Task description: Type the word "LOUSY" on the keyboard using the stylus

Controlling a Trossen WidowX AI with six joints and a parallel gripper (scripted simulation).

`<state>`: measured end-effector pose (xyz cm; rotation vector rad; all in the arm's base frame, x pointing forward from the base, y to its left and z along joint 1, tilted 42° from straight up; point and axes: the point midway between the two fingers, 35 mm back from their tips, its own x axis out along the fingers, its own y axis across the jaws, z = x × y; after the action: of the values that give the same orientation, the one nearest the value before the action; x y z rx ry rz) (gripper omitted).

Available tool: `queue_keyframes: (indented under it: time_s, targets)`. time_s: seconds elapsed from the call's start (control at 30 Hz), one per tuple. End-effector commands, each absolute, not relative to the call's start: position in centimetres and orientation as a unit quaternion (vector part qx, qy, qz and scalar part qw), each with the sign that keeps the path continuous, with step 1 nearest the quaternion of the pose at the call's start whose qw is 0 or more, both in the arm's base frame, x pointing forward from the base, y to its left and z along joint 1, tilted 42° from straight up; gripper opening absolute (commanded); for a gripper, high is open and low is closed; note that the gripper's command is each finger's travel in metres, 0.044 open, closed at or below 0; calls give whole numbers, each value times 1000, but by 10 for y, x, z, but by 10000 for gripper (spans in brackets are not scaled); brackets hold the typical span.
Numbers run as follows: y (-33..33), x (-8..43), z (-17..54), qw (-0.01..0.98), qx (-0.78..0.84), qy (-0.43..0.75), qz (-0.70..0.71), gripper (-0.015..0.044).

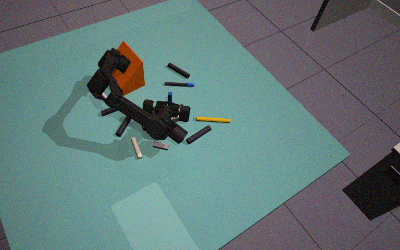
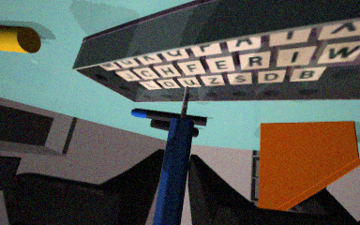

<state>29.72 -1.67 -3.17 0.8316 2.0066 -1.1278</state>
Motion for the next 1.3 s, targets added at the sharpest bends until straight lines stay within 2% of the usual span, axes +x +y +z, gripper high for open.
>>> queue_keyframes:
  time_s: [0.0, 0.77, 1.27]
  targets:
    - [-18, 297, -34, 342, 317, 772, -432, 81]
    - [-21, 297, -37, 342, 317, 772, -432, 81]
    - [4, 297, -9, 341, 317, 773, -431, 81]
